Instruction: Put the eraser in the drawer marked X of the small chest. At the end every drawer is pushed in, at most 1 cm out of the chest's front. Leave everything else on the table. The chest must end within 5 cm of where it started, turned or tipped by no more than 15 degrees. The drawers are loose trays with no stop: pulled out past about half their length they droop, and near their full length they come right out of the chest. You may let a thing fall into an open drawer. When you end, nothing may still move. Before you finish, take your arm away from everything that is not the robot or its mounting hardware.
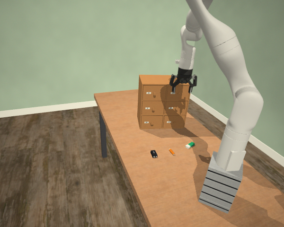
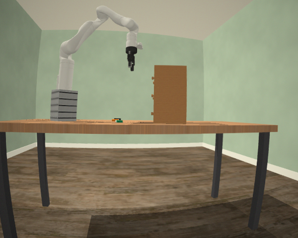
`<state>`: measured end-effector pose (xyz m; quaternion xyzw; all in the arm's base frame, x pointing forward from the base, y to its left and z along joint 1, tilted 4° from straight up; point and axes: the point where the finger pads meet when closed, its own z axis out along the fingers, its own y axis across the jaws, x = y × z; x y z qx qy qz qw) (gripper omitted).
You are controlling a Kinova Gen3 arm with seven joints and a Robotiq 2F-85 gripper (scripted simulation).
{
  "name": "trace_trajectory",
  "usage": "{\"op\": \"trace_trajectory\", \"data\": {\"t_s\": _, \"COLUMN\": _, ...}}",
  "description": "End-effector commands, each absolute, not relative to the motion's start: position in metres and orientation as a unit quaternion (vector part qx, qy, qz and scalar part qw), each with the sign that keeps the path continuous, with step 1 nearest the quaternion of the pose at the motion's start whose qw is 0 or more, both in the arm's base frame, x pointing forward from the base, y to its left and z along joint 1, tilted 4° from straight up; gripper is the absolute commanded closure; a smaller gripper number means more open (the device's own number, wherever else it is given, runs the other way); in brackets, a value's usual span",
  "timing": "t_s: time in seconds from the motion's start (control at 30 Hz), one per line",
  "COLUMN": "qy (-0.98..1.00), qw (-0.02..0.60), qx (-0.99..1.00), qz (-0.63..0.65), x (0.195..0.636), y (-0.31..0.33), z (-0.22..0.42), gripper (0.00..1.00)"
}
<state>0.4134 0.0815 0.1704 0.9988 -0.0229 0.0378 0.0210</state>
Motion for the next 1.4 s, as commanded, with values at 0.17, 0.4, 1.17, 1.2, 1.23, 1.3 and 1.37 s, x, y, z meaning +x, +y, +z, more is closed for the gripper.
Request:
{"op": "trace_trajectory", "data": {"t_s": 0.17, "qy": -0.024, "qw": 0.021, "qx": 0.999, "qz": 0.034, "x": 0.4138, "y": 0.0808, "z": 0.1717, "gripper": 0.00}}
{"op": "trace_trajectory", "data": {"t_s": 0.4, "qy": -0.024, "qw": 0.021, "qx": 0.999, "qz": 0.031, "x": 0.4135, "y": 0.0809, "z": 0.1721, "gripper": 0.00}}
{"op": "trace_trajectory", "data": {"t_s": 1.17, "qy": -0.024, "qw": 0.021, "qx": 0.999, "qz": 0.029, "x": 0.4132, "y": 0.0809, "z": 0.1725, "gripper": 0.00}}
{"op": "trace_trajectory", "data": {"t_s": 1.2, "qy": -0.024, "qw": 0.021, "qx": 0.999, "qz": 0.029, "x": 0.4132, "y": 0.0809, "z": 0.1725, "gripper": 0.00}}
{"op": "trace_trajectory", "data": {"t_s": 1.23, "qy": -0.024, "qw": 0.021, "qx": 0.999, "qz": 0.029, "x": 0.4132, "y": 0.0809, "z": 0.1725, "gripper": 0.00}}
{"op": "trace_trajectory", "data": {"t_s": 1.3, "qy": -0.024, "qw": 0.021, "qx": 0.999, "qz": 0.029, "x": 0.4132, "y": 0.0809, "z": 0.1725, "gripper": 0.00}}
{"op": "trace_trajectory", "data": {"t_s": 1.37, "qy": -0.024, "qw": 0.021, "qx": 0.999, "qz": 0.029, "x": 0.4132, "y": 0.0809, "z": 0.1725, "gripper": 0.00}}
